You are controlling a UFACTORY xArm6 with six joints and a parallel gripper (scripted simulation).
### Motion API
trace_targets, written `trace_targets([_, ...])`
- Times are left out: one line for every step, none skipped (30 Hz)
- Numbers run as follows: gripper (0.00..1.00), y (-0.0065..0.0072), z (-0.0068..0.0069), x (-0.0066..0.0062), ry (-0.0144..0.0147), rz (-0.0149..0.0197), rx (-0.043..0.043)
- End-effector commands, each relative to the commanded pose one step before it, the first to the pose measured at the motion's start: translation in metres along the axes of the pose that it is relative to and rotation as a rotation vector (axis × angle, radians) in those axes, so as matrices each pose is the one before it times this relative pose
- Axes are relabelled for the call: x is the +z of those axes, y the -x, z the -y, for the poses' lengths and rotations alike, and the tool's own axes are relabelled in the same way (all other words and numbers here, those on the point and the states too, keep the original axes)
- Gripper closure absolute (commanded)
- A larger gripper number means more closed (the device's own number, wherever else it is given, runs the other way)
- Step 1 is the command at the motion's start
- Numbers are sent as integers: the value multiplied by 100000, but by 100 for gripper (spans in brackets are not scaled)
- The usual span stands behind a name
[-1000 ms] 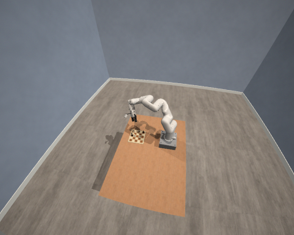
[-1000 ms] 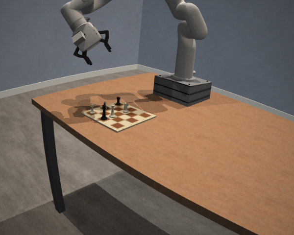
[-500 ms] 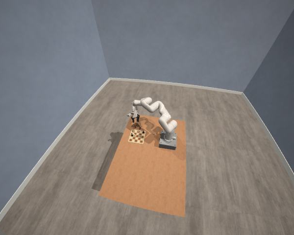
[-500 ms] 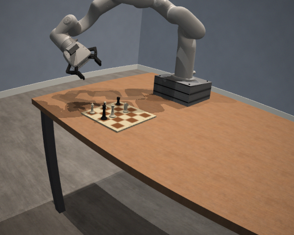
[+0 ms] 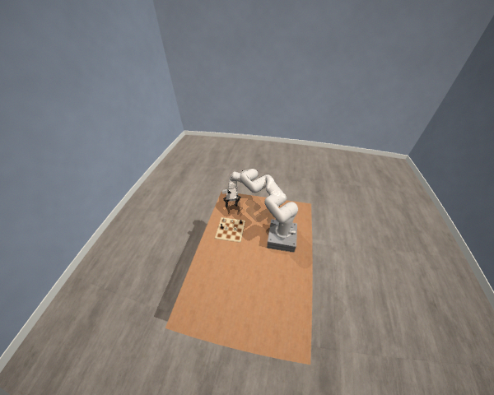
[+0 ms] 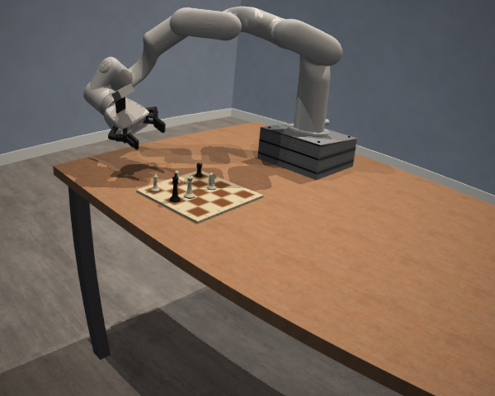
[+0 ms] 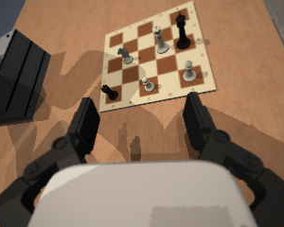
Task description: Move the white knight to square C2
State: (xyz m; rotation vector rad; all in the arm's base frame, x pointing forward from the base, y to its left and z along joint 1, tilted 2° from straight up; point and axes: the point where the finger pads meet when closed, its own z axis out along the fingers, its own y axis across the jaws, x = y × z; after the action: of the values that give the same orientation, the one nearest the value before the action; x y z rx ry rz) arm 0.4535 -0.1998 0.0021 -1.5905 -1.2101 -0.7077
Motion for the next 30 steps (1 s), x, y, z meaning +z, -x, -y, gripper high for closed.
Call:
trace_targets([0,1219,61,-365,-1064,-6348,-8955])
trace_targets([0,529,161,-82,669,-2144,-3314])
trace_targets([0,479,175,-81,693,-1962,-3101])
trace_targets([0,431,184,-78,699,-1784,-2883])
trace_targets([0,385,187,-74,690,-1612,-2662])
trace_targets([0,342,185,-70,669,-1447,-2440])
trace_targets([0,0,0,0,0,0,0])
trace_targets([0,301,179,-65,637,-1290,-2217])
trace_targets([0,263,170,-60,596,-1141,-1996])
trace_targets([0,227,158,-54,549,-999,-1779])
trace_targets([0,195,144,-48,496,-867,-1567])
trace_targets([0,165,129,-42,441,-742,-1361])
trace_targets([0,138,113,-36,384,-627,-1163])
trace_targets([0,113,96,-31,327,-521,-976])
trace_targets([0,91,80,-25,271,-423,-800])
trace_targets([0,0,0,0,0,0,0])
trace_targets([0,0,0,0,0,0,0])
trace_targets([0,72,65,-20,218,-335,-638])
trace_targets([0,55,50,-16,169,-256,-490])
trace_targets([0,40,37,-12,124,-186,-359])
trace_targets([0,27,25,-8,85,-127,-246])
trace_targets([0,17,16,-5,53,-79,-152])
trace_targets([0,9,8,-3,28,-41,-80])
trace_targets([0,3,3,-1,10,-15,-30])
trace_targets([0,0,0,0,2,-2,-4])
trace_targets([0,0,0,0,0,0,0])
trace_targets([0,0,0,0,0,0,0])
trace_targets([0,0,0,0,0,0,0])
trace_targets([0,0,0,0,0,0,0])
trace_targets([0,0,0,0,0,0,0])
